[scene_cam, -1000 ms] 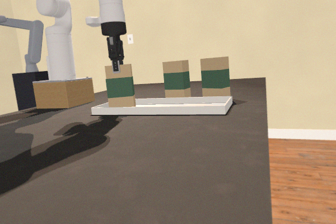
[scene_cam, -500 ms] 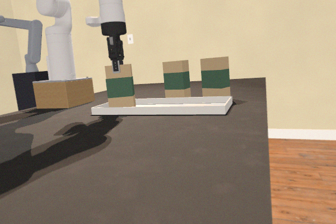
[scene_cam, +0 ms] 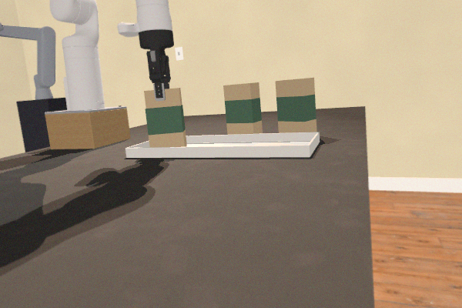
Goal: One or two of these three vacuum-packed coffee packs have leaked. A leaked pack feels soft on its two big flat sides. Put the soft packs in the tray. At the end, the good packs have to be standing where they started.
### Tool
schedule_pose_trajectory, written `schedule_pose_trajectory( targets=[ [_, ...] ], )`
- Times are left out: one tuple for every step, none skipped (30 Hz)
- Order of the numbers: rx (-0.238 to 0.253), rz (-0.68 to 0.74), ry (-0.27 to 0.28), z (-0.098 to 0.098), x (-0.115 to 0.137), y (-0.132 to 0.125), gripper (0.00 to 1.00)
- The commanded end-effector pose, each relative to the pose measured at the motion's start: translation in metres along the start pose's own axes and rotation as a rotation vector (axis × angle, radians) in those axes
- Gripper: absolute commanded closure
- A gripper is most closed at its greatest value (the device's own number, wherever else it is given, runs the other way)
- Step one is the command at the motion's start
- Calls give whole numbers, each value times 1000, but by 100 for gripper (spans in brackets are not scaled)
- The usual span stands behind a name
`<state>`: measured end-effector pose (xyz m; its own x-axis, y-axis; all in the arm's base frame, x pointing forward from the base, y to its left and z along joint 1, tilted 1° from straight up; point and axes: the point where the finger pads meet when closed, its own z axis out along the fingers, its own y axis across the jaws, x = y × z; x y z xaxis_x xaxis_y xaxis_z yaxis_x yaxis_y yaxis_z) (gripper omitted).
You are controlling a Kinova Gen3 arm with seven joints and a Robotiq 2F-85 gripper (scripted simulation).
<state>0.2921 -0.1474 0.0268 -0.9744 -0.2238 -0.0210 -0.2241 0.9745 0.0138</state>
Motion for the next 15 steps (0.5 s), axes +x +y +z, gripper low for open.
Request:
schedule_pose_trajectory(
  targets=[
    [1,0,-1,-1,0,0,17],
    [1,0,-1,-1,0,0,17],
    [1,0,-1,-2,0,0,17],
    [1,0,-1,-4,0,0,17],
    [1,0,-1,-6,0,0,17],
    [1,0,-1,-8,0,0,17],
    [1,0,-1,-11,0,0,17],
    [1,0,-1,-15,0,0,17],
    [1,0,-1,-19,0,0,17],
    [1,0,-1,-23,0,0,17],
    [1,0,-1,-28,0,0,17],
    [1,0,-1,-33,0,0,17],
    [1,0,-1,-38,0,0,17],
    [1,0,-1,-43,0,0,17],
    [1,0,-1,-48,0,0,17]
  ],
)
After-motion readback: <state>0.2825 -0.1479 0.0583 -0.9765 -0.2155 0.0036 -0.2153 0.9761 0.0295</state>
